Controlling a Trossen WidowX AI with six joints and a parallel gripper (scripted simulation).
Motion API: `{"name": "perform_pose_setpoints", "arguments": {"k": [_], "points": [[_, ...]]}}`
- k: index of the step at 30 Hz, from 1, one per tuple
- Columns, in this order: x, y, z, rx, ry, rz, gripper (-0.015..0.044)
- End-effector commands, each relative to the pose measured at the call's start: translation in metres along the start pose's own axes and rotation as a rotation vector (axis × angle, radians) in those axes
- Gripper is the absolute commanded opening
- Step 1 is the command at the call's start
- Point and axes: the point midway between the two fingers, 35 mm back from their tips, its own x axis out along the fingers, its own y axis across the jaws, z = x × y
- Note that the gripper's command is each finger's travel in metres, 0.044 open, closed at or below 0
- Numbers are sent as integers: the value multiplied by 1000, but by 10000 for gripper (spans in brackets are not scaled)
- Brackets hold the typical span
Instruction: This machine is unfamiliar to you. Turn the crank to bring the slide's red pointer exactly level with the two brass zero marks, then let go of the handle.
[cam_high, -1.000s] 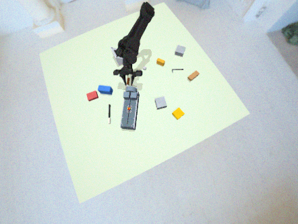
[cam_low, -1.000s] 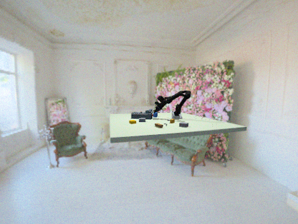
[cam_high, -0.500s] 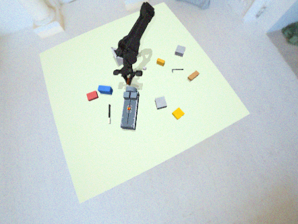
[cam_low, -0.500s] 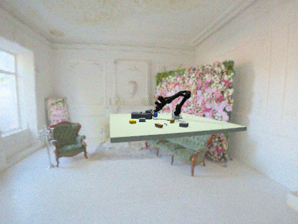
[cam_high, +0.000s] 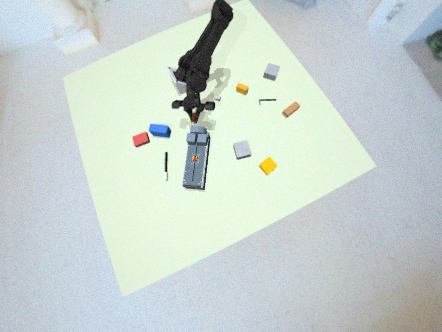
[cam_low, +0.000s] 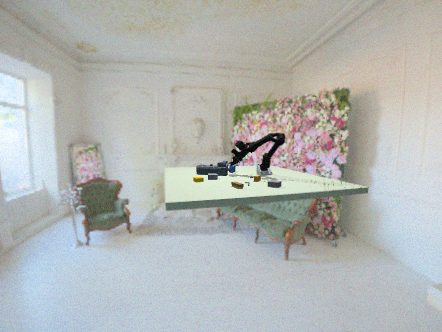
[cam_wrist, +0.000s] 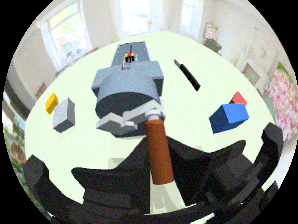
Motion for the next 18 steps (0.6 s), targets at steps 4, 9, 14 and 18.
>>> {"name": "perform_pose_setpoints", "arguments": {"k": [4,9,14,18], "points": [[-4,4,4,1,-6,3,0],[-5,5,5,1,-6,3,0],[-7,7,6,1,-6,3,0],[-8,9,7,1,-6,3,0]]}}
